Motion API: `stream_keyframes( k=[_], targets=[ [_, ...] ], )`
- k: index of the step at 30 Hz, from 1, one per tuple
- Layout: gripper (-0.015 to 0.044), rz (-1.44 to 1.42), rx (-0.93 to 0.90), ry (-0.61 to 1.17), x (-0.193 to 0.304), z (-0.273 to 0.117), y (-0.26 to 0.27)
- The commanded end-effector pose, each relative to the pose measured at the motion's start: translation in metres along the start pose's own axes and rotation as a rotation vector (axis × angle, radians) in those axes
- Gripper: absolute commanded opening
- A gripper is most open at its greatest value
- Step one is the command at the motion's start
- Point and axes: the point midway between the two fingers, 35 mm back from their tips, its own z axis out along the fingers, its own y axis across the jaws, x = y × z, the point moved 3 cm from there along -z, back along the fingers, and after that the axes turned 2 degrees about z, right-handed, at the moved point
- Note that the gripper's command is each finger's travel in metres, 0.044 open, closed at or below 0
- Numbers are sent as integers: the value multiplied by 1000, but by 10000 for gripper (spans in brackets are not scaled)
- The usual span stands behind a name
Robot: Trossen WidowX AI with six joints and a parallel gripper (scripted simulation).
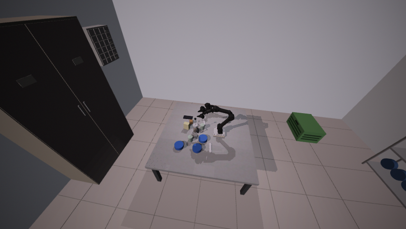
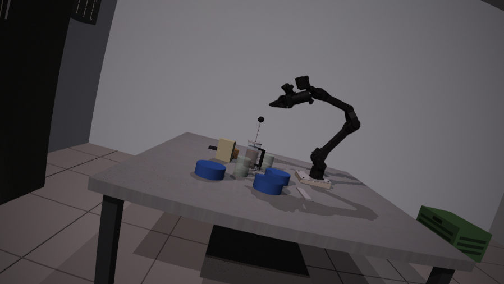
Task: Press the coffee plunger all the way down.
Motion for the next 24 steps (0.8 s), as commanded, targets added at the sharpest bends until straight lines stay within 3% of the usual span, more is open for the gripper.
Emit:
stream_keyframes(
  k=[1,6,24],
  targets=[
    [440,21,-23,19,16,8,5],
    [440,20,-26,19,50,27,5],
    [440,18,-29,18,50,48,6]
  ],
)
